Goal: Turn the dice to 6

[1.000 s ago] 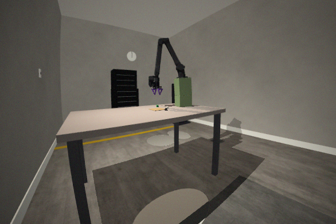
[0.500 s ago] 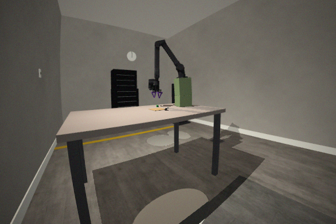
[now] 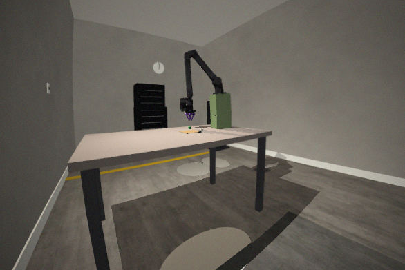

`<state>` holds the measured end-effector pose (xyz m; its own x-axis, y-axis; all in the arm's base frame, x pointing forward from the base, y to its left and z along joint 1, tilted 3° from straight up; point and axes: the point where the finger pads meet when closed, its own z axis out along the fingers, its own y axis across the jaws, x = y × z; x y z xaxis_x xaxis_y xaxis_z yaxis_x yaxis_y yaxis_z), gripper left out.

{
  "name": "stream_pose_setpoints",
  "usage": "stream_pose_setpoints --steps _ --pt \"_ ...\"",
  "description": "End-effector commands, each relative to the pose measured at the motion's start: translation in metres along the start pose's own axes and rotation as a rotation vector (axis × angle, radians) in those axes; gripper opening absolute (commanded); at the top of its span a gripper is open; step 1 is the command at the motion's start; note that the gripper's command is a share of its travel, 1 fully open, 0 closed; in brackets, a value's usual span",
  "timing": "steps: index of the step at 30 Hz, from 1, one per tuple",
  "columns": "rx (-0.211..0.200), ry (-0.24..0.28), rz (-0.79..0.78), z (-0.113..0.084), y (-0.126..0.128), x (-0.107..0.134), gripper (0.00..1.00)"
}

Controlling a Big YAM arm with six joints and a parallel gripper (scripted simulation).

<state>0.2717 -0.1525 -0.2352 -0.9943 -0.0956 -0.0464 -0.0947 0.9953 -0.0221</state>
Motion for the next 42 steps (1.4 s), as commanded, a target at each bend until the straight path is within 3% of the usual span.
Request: stream_pose_setpoints --steps 1,25,42 --pt "0.002 -0.008 0.008 -0.001 -0.005 0.000 0.33" --pt "0.001 -0.008 0.008 -0.001 -0.004 0.001 0.33" --pt "0.004 -0.012 0.009 0.011 -0.006 -0.001 0.33"
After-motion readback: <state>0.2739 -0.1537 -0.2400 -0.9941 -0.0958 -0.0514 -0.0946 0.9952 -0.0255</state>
